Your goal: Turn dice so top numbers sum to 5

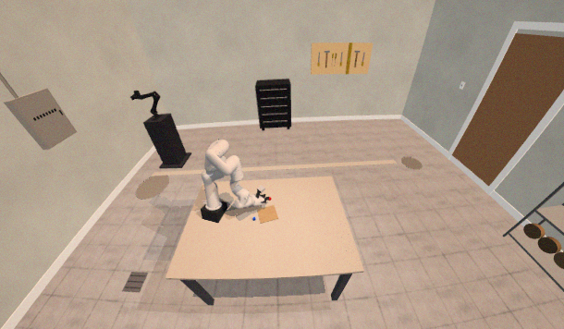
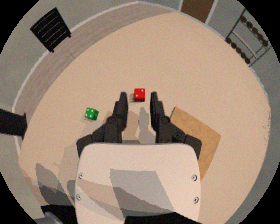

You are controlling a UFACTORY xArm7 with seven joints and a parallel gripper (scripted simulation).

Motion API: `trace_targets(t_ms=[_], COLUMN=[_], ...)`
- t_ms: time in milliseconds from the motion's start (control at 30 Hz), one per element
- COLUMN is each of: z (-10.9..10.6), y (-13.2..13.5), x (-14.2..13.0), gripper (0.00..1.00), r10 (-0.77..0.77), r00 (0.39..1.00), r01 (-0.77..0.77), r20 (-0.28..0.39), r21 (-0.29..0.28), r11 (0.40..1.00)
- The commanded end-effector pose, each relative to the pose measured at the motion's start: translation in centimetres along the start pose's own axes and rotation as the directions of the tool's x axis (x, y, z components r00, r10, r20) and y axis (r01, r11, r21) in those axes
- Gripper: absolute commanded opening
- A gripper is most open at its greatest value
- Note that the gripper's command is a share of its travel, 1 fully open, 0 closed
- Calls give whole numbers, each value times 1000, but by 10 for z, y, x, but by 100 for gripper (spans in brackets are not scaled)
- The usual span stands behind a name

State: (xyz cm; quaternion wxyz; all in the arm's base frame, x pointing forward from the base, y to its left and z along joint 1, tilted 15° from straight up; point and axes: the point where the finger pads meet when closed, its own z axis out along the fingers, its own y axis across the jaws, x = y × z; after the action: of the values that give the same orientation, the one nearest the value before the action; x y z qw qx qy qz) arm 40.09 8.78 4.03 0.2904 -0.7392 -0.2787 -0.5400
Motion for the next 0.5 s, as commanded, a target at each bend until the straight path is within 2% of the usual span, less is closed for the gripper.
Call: trace_targets(t_ms=[0, 267, 467], z=[-10, -19, -21], y=[1, 1, 1], x=[18, 37, 40], gripper=[36, 36, 36], r10=[-2, -2, -2], r00=[1000, 1000, 1000], r01=[2, 2, 2], r20=[0, 0, 0], r21=[-1, -1, -1], r11=[1000, 1000, 1000])
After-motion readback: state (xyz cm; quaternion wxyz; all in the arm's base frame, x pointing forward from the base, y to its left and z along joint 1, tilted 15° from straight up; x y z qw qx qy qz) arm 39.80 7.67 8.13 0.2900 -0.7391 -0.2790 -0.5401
